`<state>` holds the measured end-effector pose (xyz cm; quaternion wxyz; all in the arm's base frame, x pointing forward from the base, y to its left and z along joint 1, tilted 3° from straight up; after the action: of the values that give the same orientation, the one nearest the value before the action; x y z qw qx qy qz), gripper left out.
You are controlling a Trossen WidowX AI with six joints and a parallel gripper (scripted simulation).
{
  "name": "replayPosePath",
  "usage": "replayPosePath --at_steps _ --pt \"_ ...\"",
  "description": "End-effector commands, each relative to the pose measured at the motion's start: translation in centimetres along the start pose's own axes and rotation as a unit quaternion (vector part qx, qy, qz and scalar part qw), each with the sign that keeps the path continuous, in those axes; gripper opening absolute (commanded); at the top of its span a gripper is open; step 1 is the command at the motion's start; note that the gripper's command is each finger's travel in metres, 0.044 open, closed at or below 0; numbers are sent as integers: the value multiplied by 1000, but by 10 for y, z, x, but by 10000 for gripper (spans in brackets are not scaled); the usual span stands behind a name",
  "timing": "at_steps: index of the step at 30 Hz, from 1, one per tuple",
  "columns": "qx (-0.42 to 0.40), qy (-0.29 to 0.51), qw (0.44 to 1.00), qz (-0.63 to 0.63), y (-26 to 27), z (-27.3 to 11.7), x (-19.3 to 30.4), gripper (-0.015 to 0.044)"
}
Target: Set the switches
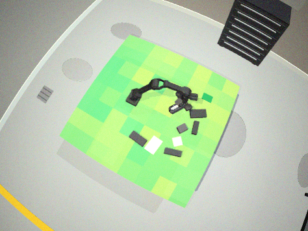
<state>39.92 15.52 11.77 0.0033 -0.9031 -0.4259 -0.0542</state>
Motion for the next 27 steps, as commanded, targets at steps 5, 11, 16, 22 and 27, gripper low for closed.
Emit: replayPosePath --at_steps 5,11,16,22,27 --pt "2 -10 1000 4 0 9 -3 338" --pt "2 -10 1000 4 0 14 -2 338" --pt "2 -10 1000 4 0 18 -1 338" --pt "2 -10 1000 4 0 20 0 338" --pt "2 -6 1000 3 0 18 1 338"
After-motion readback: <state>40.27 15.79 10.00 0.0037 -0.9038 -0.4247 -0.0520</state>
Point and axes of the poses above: the point midway between the two fingers, 35 mm back from their tips, its own z axis out along the fingers, its own y axis across the jaws, x = y × z, the point moved 4 cm from there along -z, back along the fingers, and after that the axes turned 8 degrees about z, right-handed, at the moved point
